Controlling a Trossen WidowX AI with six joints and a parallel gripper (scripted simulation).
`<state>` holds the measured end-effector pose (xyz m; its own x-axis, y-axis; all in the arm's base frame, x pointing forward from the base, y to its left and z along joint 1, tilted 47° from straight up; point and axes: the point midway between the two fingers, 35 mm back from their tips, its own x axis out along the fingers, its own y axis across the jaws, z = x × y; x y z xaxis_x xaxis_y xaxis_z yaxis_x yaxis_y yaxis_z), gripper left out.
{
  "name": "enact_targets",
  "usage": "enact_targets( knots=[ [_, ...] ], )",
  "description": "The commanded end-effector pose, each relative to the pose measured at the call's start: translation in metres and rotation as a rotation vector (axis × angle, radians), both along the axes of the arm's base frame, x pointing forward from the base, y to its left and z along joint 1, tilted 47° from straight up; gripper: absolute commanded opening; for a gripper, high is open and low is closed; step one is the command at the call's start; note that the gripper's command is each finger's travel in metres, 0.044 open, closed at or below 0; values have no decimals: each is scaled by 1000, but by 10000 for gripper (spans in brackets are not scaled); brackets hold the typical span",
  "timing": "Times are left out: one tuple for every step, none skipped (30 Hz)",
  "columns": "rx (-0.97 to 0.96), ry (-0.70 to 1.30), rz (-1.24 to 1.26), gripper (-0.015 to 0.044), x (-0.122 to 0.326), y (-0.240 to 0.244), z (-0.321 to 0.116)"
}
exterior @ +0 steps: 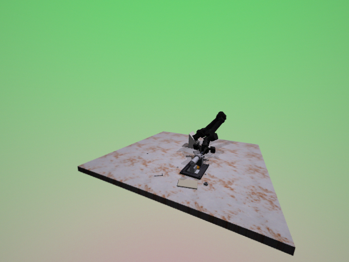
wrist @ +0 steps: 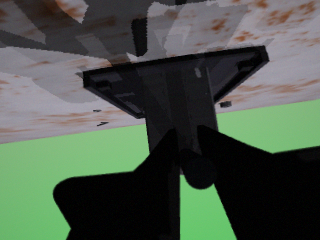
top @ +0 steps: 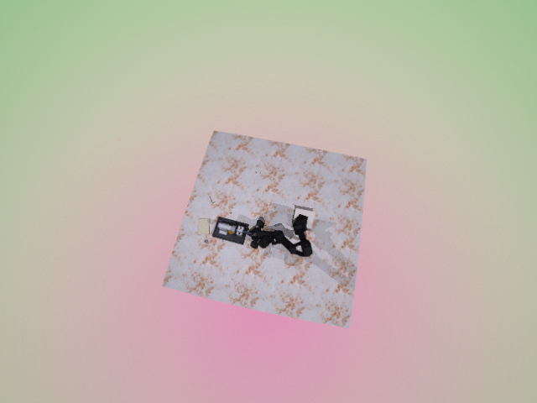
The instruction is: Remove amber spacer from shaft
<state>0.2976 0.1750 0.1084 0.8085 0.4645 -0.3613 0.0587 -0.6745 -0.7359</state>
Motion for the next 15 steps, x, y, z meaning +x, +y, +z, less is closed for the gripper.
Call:
enact_targets(
  knots=[
    [-4,-4,-4,0,1,-1,1],
    [-4,-4,-4,0,1,-1,1],
    [-4,-4,-4,0,2,-1,1],
    [-4,-4,-4,0,2,-1,1],
    [-4,-4,-4,0,2,-1,1],
    [-4,-4,-4,0,2,-1,1],
    [-4,-5,-4,0,2,-1,1],
    [-4,-5,-4,0,2,-1,1],
    [-4,-5,-4,0,2,-1,1],
    [-4,-5,-4,0,2,-1,1],
    [-4,-5,-4,0,2,-1,1],
    [-4,-5,-4,0,2,-1,1],
    [-4,-5,-4,0,2,-1,1],
    [-4,-5,-4,0,3,-1,1],
    [-4,-5,-4,0,3,0,1]
  ],
)
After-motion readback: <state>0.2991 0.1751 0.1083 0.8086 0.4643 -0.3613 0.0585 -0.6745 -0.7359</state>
